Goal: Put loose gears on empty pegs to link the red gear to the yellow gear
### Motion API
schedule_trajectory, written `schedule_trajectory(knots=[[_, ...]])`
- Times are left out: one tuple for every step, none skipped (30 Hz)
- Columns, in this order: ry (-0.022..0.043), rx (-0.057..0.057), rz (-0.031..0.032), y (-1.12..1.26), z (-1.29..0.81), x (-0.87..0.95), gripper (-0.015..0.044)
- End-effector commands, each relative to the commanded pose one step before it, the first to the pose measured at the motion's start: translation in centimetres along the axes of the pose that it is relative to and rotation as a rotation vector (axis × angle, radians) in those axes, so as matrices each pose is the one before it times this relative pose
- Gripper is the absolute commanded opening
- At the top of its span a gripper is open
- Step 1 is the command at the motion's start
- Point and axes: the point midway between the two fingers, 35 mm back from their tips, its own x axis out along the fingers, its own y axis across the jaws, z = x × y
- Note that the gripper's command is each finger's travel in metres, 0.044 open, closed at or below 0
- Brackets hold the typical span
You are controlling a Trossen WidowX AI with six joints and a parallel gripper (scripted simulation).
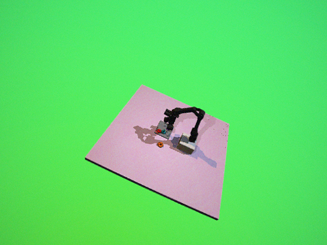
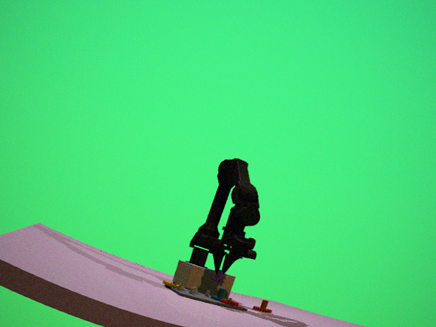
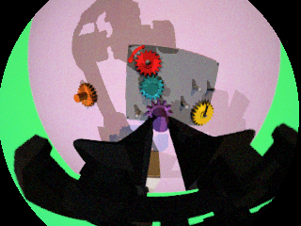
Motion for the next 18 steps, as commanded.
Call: schedule_trajectory(knots=[[0.00288,-0.0112,0.00551,-0.668,-0.339,0.497,0.0000],[-0.00026,-0.0013,-0.00003,-0.202,-0.052,0.086,0.0000],[-0.00027,-0.0013,-0.00003,-0.202,-0.054,0.086,0.0000],[-0.00022,-0.0011,-0.00003,-0.167,-0.046,0.071,0.0000],[-0.00013,-0.0007,-0.00002,-0.100,-0.028,0.043,0.0000],[-0.00004,-0.0002,-0.00001,-0.033,-0.010,0.014,0.0000],[0.00000,0.0000,0.00000,0.001,-0.002,-0.024,0.0000],[0.00000,0.0000,0.00000,0.001,-0.004,-0.037,0.0000],[0.00000,0.0000,0.00000,0.002,-0.005,-0.055,0.0000],[0.00000,0.0000,0.00000,0.003,-0.008,-0.078,0.0000],[0.00000,0.0000,0.00000,0.003,-0.008,-0.075,0.0000],[0.00000,0.0000,0.00000,0.001,-0.003,-0.027,0.0000],[0.00000,-0.0042,0.00000,0.000,0.000,0.000,0.0000],[0.00000,-0.0087,0.00000,0.000,0.000,0.000,0.0000],[0.00000,-0.0116,0.00000,0.000,0.000,0.000,0.0000],[0.00000,-0.0150,0.00000,0.000,0.000,0.000,0.0000],[0.00000,-0.0192,0.00000,0.000,0.000,0.000,0.0000],[0.00000,-0.0223,0.00000,-0.001,0.000,0.000,0.0000]])
